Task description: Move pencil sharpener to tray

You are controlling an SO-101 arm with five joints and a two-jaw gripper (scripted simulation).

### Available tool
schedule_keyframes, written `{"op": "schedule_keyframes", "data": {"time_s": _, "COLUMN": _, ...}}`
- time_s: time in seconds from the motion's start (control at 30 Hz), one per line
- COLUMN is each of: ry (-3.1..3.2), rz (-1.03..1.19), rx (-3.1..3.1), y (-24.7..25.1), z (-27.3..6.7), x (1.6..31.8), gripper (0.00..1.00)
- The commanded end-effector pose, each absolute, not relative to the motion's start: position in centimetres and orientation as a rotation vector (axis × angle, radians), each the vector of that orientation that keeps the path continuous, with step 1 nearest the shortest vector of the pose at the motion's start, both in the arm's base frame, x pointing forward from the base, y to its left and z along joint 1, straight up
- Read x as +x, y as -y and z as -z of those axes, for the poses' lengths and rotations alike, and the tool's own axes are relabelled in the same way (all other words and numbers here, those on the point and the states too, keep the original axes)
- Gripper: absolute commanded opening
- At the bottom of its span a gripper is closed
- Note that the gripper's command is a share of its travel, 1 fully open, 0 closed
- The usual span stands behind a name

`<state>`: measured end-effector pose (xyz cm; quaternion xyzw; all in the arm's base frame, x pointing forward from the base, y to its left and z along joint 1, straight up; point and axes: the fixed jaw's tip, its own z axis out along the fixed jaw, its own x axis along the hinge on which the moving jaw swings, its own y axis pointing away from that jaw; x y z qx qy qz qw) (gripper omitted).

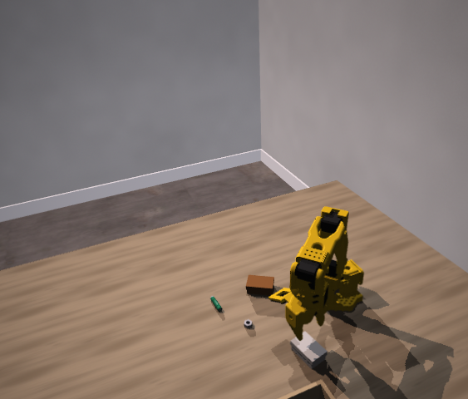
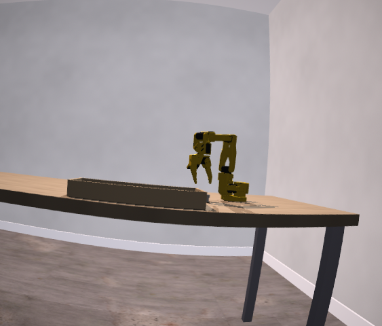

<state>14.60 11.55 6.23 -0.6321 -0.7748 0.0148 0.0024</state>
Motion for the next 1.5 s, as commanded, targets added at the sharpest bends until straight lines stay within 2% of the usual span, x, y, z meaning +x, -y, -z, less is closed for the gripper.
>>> {"op": "schedule_keyframes", "data": {"time_s": 0.0, "ry": 2.442, "rz": 0.0, "rx": -1.977, "y": -12.02, "z": -6.86, "x": 14.84, "gripper": 0.3}}
{"op": "schedule_keyframes", "data": {"time_s": 1.07, "ry": 2.442, "rz": 0.0, "rx": -1.977, "y": -12.13, "z": -7.07, "x": 14.96, "gripper": 0.3}}
{"op": "schedule_keyframes", "data": {"time_s": 1.47, "ry": 2.442, "rz": 0.0, "rx": -1.977, "y": -12.21, "z": -6.1, "x": 15.06, "gripper": 0.3}}
